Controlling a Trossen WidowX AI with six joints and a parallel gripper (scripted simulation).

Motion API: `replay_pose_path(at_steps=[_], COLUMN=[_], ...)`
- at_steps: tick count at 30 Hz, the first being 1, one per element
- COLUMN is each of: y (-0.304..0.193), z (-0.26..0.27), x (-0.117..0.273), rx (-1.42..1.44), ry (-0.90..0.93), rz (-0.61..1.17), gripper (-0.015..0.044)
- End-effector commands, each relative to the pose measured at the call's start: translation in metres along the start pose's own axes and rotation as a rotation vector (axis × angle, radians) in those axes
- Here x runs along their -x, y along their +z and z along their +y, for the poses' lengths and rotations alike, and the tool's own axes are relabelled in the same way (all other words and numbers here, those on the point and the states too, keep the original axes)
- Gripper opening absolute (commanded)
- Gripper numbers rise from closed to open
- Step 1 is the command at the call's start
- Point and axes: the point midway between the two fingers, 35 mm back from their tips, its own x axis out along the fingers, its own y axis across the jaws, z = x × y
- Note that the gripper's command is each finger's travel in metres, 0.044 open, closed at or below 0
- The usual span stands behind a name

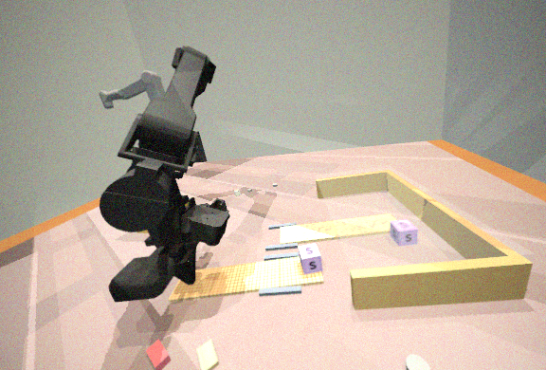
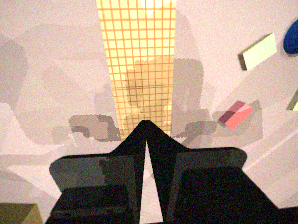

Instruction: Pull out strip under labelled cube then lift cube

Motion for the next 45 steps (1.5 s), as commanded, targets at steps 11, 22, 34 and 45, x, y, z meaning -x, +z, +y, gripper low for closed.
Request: replay_pose_path(at_steps=[11, 22, 34, 45], y=[-0.008, -0.008, 0.002, 0.047], z=[0.006, 0.006, -0.001, 0.005], x=[-0.004, -0.004, 0.043, 0.040], rx=[-0.003, -0.003, -0.003, 0.137], ry=[0.013, 0.013, 0.011, 0.014], rz=[0.027, 0.027, 0.028, 0.025], gripper=[0.0000, 0.0000, 0.0000, 0.0289])
